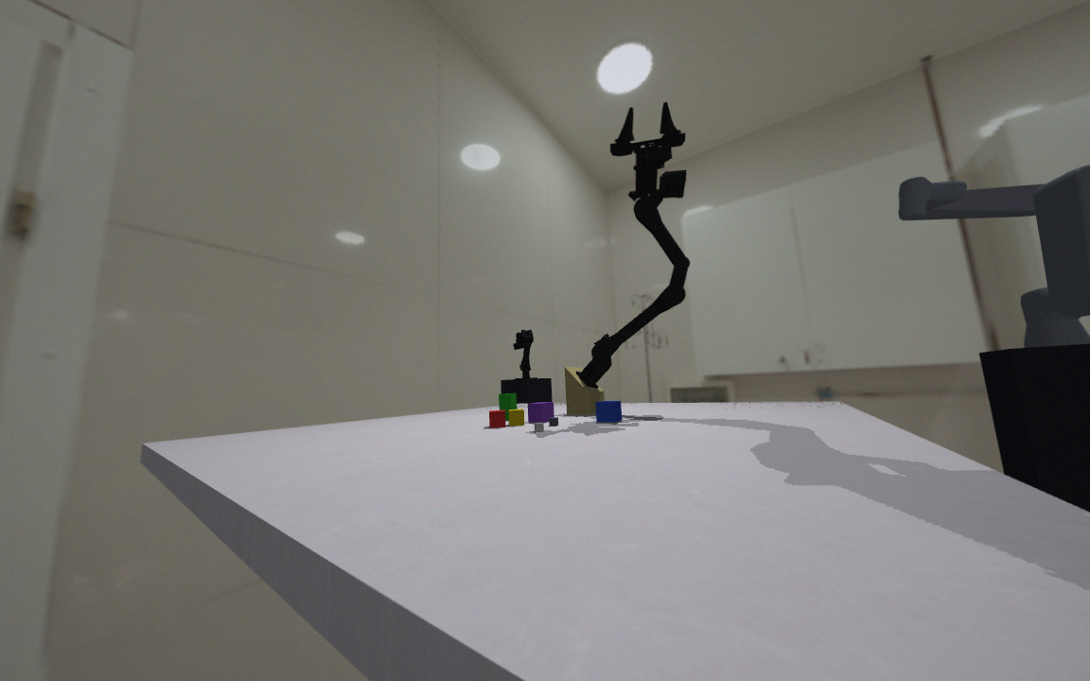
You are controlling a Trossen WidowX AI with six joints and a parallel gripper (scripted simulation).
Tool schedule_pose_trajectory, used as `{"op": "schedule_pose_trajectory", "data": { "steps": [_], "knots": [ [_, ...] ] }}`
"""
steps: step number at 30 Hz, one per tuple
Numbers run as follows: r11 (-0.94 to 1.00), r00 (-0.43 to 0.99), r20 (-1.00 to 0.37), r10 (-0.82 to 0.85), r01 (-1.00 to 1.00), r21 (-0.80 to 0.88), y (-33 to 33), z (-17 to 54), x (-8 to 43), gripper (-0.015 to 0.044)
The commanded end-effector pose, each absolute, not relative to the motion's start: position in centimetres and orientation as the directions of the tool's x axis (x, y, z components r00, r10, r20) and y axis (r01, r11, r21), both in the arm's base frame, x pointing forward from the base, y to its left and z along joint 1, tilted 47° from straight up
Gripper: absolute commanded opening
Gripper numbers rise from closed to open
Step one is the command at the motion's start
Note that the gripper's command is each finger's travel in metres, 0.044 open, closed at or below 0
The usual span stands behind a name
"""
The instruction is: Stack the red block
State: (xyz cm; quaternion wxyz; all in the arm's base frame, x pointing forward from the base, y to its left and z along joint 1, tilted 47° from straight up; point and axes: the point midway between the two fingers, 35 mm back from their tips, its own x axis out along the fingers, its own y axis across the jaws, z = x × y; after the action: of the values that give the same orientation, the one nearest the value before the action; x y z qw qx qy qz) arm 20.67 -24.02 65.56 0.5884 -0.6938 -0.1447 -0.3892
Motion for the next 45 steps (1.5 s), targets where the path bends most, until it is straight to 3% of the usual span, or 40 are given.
{"op": "schedule_pose_trajectory", "data": {
  "steps": [1, 11, 18, 25, 31, 37, 45],
  "knots": [
    [-0.028, 0.747, 0.603, -0.28, 0.621, -0.783, -25.9, 61.9, 25.1, 0.044],
    [0.476, 0.909, 0.311, -0.277, 0.411, -0.778, -28.5, 52.1, 34.3, 0.044],
    [0.8, 0.976, 0.022, -0.219, 0.192, -0.569, -28.8, 42.2, 40.5, 0.044],
    [0.985, 0.944, -0.326, -0.049, -0.01, -0.175, -26.0, 29.4, 45.5, 0.044],
    [0.978, 0.803, -0.575, 0.156, -0.043, 0.206, -21.1, 18.8, 47.0, 0.044],
    [0.851, 0.55, -0.741, 0.385, 0.098, 0.516, -14.5, 9.3, 45.6, 0.044],
    [0.648, 0.134, -0.769, 0.625, 0.459, 0.607, -5.9, 0.9, 40.4, 0.044]
  ]
}}
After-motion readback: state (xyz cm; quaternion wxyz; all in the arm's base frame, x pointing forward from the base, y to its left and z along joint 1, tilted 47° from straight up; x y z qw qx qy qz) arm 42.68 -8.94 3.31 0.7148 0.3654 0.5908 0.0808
